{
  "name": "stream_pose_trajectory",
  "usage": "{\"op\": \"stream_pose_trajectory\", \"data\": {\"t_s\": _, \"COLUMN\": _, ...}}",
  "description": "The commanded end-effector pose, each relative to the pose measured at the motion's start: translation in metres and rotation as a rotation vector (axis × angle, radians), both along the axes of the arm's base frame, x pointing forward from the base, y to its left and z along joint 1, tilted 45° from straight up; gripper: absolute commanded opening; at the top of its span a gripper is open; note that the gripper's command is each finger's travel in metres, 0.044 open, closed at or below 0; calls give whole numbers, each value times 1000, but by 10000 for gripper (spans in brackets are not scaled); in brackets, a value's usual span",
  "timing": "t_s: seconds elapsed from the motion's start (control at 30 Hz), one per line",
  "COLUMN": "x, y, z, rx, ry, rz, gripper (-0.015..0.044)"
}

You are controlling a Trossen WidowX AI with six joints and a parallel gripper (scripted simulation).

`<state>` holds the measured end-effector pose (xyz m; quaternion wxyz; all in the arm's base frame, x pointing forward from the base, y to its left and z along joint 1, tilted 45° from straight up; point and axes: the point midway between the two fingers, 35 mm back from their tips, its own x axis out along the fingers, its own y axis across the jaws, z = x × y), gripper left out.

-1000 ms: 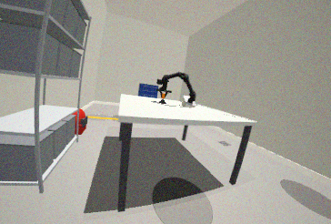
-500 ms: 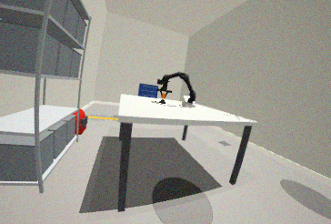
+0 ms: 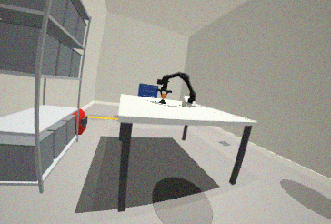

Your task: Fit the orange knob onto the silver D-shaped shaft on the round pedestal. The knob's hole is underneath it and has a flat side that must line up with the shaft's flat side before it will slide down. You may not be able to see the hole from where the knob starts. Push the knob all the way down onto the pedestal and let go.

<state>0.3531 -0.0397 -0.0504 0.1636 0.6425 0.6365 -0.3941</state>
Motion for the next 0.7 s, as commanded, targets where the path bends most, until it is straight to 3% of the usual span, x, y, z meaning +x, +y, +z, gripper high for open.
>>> {"op": "stream_pose_trajectory", "data": {"t_s": 0.0, "x": 2, "y": -3, "z": 0, "rx": -3, "ry": -4, "rz": -8, "gripper": 0}}
{"op": "stream_pose_trajectory", "data": {"t_s": 0.67, "x": 3, "y": -3, "z": -1, "rx": -3, "ry": -4, "rz": -8, "gripper": 0}}
